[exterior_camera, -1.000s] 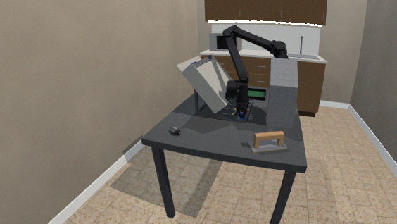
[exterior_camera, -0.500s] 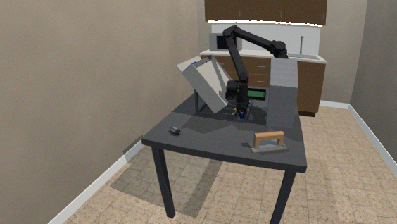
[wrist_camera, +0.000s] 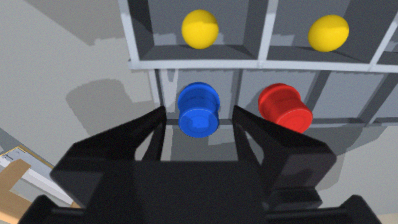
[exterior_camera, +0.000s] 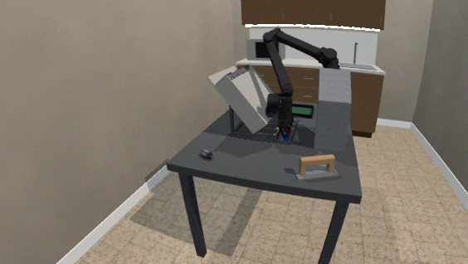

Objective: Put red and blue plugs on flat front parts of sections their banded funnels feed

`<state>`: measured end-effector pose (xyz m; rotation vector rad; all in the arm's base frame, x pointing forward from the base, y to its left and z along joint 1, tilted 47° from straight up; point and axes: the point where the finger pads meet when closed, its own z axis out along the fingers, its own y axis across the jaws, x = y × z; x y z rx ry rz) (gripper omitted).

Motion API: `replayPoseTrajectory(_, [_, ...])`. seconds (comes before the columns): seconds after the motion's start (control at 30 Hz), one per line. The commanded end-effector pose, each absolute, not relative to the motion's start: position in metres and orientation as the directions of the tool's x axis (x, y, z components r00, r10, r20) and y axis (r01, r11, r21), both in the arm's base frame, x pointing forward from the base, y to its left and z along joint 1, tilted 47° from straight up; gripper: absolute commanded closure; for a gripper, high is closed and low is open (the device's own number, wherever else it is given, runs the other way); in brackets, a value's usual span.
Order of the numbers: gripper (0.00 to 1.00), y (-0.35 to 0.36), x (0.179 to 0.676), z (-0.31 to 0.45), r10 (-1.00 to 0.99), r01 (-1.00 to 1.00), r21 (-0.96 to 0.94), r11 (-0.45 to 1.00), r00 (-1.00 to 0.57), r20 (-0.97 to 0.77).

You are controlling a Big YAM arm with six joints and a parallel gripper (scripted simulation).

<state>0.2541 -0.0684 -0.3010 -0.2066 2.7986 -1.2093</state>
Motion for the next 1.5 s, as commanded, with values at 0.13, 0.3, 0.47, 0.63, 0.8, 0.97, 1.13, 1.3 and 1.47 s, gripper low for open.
replayPoseTrajectory(0.13, [0.41,-0.056,0.252,-0.289,-0.174,-0.101,-0.728,0.678,-0.984,-0.026])
replayPoseTrajectory(0.3, [0.41,-0.052,0.251,-0.285,-0.174,-0.1,-0.728,0.678,-0.984,-0.027])
replayPoseTrajectory(0.47, [0.41,-0.048,0.252,-0.282,-0.174,-0.098,-0.728,0.678,-0.984,-0.029])
replayPoseTrajectory(0.63, [0.41,-0.047,0.251,-0.281,-0.174,-0.099,-0.728,0.678,-0.984,-0.029])
replayPoseTrajectory(0.8, [0.41,-0.047,0.251,-0.28,-0.174,-0.099,-0.729,0.678,-0.984,-0.028])
replayPoseTrajectory(0.97, [0.41,-0.046,0.251,-0.28,-0.174,-0.099,-0.729,0.678,-0.984,-0.028])
replayPoseTrajectory(1.13, [0.41,-0.039,0.25,-0.274,-0.173,-0.098,-0.728,0.679,-0.984,-0.029])
replayPoseTrajectory(1.3, [0.41,-0.03,0.249,-0.265,-0.173,-0.097,-0.727,0.68,-0.984,-0.031])
replayPoseTrajectory(1.47, [0.41,-0.008,0.247,-0.246,-0.173,-0.093,-0.726,0.681,-0.984,-0.036])
